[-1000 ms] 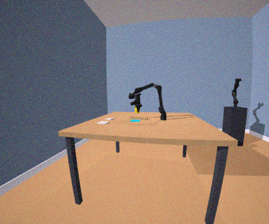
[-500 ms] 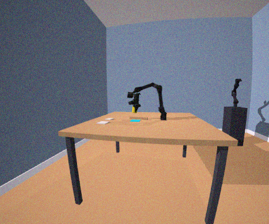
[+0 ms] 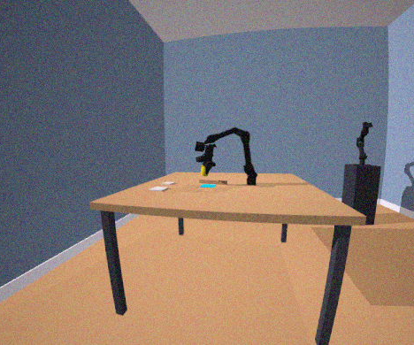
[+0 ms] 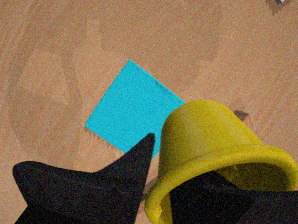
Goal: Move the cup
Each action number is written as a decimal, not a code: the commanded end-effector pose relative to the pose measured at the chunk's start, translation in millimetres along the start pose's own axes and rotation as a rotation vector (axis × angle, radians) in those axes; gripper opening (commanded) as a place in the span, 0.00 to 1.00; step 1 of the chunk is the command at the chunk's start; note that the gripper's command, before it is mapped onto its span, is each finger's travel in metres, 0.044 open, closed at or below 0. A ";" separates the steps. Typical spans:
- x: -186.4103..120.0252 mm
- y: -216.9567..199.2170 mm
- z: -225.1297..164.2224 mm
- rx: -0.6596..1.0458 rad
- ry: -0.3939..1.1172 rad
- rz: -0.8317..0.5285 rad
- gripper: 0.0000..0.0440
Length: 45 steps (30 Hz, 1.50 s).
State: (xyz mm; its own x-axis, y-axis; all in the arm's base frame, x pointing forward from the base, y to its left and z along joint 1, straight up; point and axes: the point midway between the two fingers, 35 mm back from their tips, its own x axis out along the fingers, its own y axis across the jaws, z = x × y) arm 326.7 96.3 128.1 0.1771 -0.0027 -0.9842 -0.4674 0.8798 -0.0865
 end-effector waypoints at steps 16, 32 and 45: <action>47.7 43.4 -7.5 -0.006 0.018 -0.002 0.03; 58.9 43.1 -7.6 0.033 -0.039 0.005 0.32; 33.4 43.8 -7.4 0.046 -0.114 0.045 0.37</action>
State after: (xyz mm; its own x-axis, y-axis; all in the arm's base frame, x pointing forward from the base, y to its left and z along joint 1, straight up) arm 310.9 133.1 86.3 0.2564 0.0770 -0.9635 -0.4391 0.8973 -0.0452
